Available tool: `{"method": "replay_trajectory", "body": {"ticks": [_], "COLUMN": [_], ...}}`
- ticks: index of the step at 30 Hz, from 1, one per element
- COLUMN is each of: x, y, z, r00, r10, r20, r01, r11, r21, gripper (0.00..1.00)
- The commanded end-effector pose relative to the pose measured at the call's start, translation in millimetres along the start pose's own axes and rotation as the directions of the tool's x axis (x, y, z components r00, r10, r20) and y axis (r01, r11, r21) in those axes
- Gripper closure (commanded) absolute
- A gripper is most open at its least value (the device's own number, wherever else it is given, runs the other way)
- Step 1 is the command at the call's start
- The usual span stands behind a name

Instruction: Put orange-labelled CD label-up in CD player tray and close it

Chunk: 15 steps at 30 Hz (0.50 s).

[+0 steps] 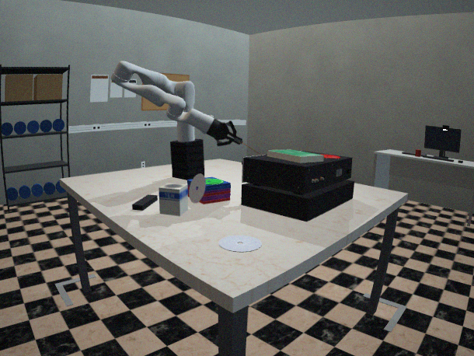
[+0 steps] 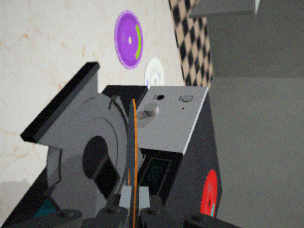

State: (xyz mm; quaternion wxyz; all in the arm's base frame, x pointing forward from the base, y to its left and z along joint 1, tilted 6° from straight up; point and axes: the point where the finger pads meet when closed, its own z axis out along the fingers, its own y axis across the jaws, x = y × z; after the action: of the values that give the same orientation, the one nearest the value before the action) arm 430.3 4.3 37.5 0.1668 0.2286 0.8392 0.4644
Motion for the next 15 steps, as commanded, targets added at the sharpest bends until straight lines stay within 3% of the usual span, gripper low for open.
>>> {"method": "replay_trajectory", "body": {"ticks": [1, 15], "x": [-0.1, -0.2], "y": [0.5, 0.7], "z": [-0.2, 1.6], "r00": [1.000, 1.000], "r10": [-0.001, -0.001], "r20": [0.000, 0.000], "r01": [0.001, 0.001], "r11": [1.000, 1.000], "r21": [0.000, 0.000], "gripper": [0.89, 0.89]}}
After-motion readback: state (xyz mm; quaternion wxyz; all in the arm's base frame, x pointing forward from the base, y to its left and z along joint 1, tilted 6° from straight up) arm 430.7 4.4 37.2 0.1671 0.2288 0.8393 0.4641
